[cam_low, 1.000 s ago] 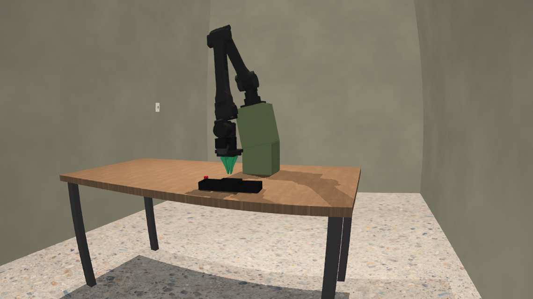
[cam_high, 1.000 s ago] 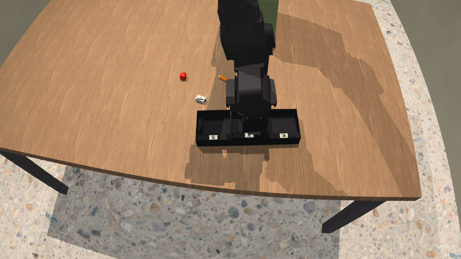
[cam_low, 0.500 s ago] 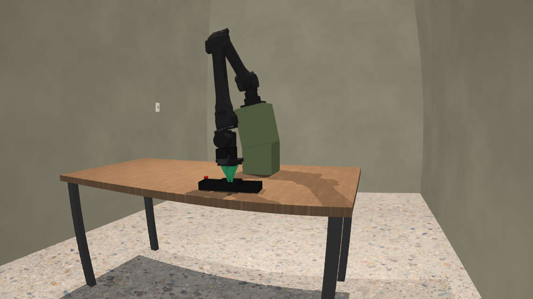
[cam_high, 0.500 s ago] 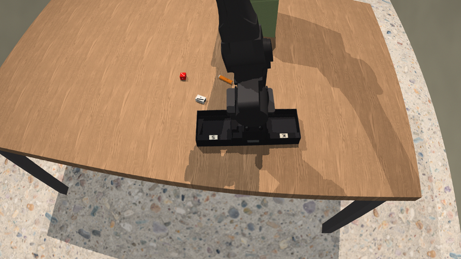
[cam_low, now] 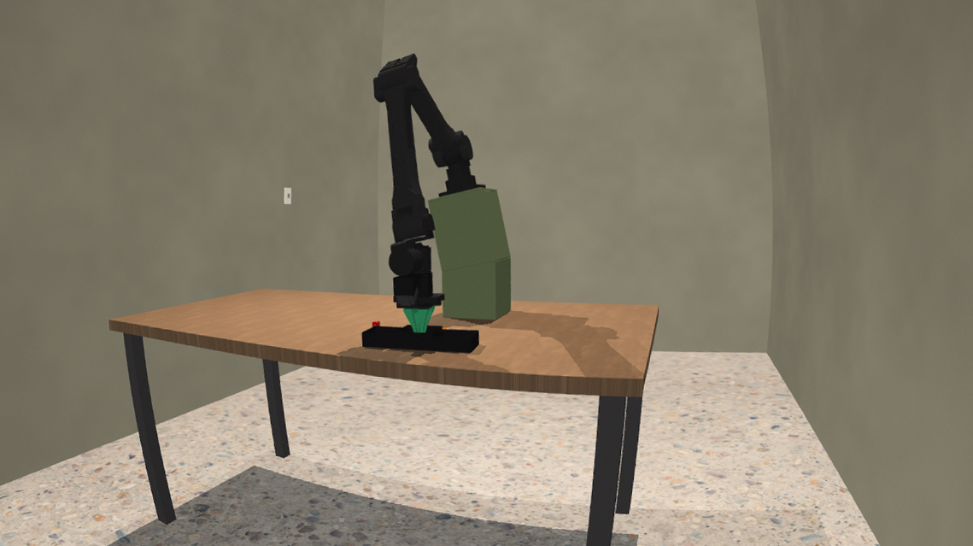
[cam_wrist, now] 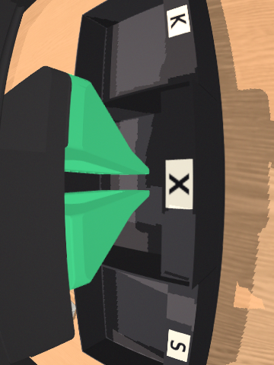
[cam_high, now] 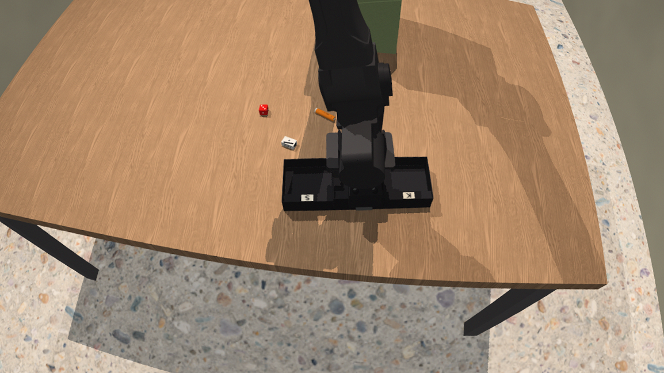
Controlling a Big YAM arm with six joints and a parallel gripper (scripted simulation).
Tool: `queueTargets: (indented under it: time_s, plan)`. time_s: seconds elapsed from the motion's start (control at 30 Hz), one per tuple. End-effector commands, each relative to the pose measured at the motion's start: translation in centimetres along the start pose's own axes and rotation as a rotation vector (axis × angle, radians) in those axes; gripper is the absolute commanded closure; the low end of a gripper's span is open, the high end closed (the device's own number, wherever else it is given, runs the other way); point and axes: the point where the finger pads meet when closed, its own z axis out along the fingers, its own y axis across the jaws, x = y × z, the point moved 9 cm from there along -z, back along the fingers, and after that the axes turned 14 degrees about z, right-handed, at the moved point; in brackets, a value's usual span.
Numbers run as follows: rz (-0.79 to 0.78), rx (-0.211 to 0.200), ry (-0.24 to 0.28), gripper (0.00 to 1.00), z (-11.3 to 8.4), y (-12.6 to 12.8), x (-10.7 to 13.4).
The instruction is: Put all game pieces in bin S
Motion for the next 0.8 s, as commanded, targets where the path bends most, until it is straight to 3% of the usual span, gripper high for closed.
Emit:
queueTargets:
  time_s: [0.0, 0.77]
  plan:
    - [0.004, -0.006, -0.038, 0.91, -1.35, -0.27, -2.08]
    - [0.009, -0.007, -0.046, 0.91, -1.84, -0.49, -2.82]
